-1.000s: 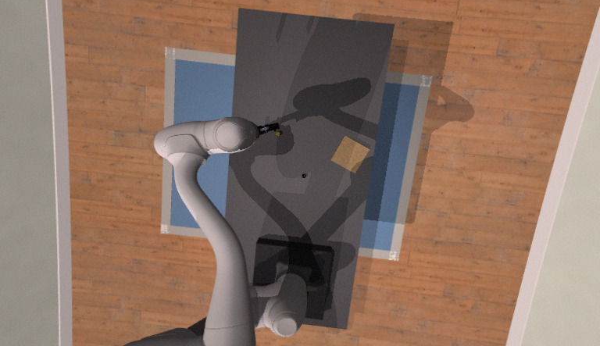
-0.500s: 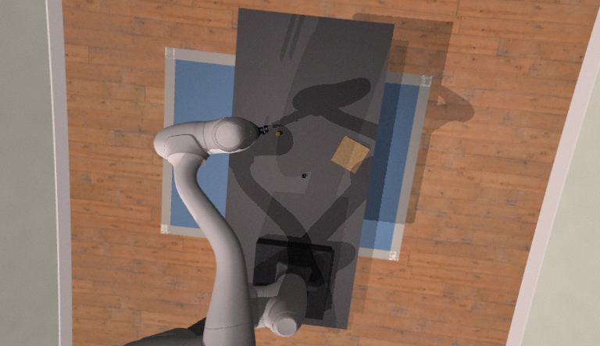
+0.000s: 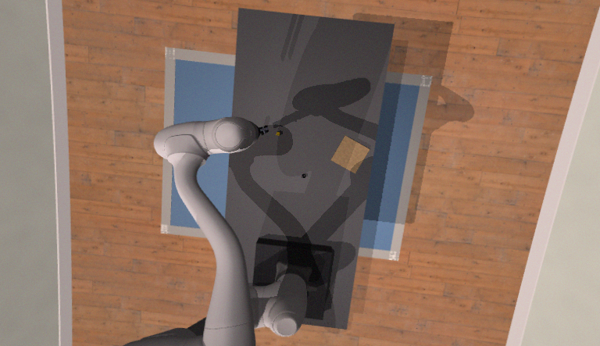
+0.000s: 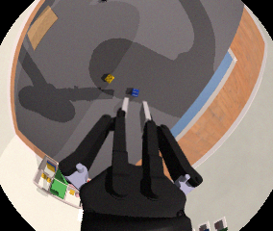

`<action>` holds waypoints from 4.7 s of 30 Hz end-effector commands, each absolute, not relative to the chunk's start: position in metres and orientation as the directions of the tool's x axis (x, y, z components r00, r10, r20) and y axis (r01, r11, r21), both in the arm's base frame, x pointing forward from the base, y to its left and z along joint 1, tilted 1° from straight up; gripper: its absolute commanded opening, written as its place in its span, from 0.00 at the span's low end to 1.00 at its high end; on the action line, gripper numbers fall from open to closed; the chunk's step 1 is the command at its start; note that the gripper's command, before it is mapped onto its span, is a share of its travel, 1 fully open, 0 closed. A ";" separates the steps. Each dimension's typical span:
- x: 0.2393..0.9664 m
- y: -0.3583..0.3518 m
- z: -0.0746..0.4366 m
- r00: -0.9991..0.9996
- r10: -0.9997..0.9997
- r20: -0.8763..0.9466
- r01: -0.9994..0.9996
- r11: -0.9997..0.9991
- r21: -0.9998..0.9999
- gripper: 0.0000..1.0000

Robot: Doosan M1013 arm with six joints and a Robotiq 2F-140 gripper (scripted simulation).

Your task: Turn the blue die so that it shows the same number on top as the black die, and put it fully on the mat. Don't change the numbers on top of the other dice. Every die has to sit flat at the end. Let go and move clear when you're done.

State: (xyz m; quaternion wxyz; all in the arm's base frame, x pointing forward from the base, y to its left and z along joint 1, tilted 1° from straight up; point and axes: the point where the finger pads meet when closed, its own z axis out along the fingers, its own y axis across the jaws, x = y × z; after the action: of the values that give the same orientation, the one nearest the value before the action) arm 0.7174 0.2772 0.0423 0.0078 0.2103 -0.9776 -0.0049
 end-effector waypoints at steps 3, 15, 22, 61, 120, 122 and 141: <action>0.717 0.277 0.043 -0.911 -0.411 0.013 -0.411 0.911 0.013 0.27; 0.717 0.277 0.042 -0.911 -0.411 0.013 -0.411 0.911 0.013 0.27; 0.717 0.277 0.038 -0.912 -0.411 0.013 -0.411 0.912 0.013 0.27; 0.716 0.278 -0.006 -0.912 -0.411 0.013 -0.411 0.912 0.013 0.27; 0.716 0.278 -0.014 -0.912 -0.411 0.013 -0.411 0.912 0.013 0.27; 0.716 0.278 -0.016 -0.912 -0.411 0.013 -0.411 0.912 0.013 0.27; 0.716 0.278 -0.029 -0.912 -0.411 0.013 -0.411 0.912 0.013 0.27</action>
State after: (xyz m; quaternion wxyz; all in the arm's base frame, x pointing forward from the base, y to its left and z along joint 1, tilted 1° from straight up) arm 0.7160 0.2780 -0.0292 0.0078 0.2102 -0.9776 -0.0048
